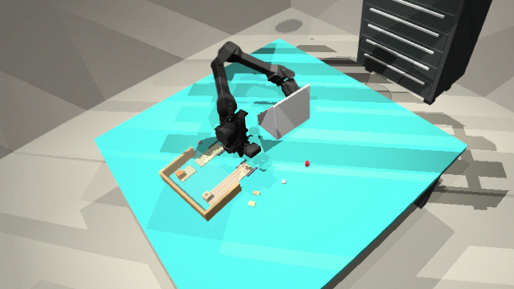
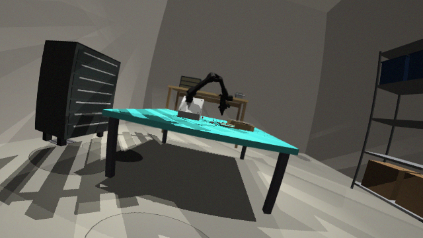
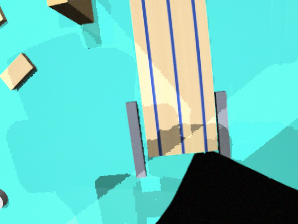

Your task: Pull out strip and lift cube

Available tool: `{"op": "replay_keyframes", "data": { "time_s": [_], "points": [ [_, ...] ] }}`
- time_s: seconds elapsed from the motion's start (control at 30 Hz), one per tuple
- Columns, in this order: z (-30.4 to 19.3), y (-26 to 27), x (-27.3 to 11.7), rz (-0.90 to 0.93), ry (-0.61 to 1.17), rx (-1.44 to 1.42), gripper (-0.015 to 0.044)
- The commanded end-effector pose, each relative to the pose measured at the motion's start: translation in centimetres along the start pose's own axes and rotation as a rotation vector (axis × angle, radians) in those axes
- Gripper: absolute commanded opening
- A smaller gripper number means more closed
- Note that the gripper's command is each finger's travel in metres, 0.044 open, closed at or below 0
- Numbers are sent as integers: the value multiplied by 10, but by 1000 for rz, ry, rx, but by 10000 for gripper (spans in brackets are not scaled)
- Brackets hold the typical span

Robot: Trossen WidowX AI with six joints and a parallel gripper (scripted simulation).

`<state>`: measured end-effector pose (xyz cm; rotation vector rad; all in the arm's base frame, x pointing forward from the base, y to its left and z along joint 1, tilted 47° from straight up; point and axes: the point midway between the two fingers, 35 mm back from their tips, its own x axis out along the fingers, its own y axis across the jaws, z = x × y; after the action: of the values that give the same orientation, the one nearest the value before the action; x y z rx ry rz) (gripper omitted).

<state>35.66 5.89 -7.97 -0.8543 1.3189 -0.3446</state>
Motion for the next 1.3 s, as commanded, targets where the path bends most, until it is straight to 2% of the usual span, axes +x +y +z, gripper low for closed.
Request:
{"op": "replay_keyframes", "data": {
  "time_s": [0.0, 0.27, 1.27],
  "points": [
    [4, 2, 9, -8, 134, 14, 0],
    [3, 2, 11, -8, 134, 14, 0],
    [-1, 3, 61, -9, 134, 14, 0]
  ]
}}
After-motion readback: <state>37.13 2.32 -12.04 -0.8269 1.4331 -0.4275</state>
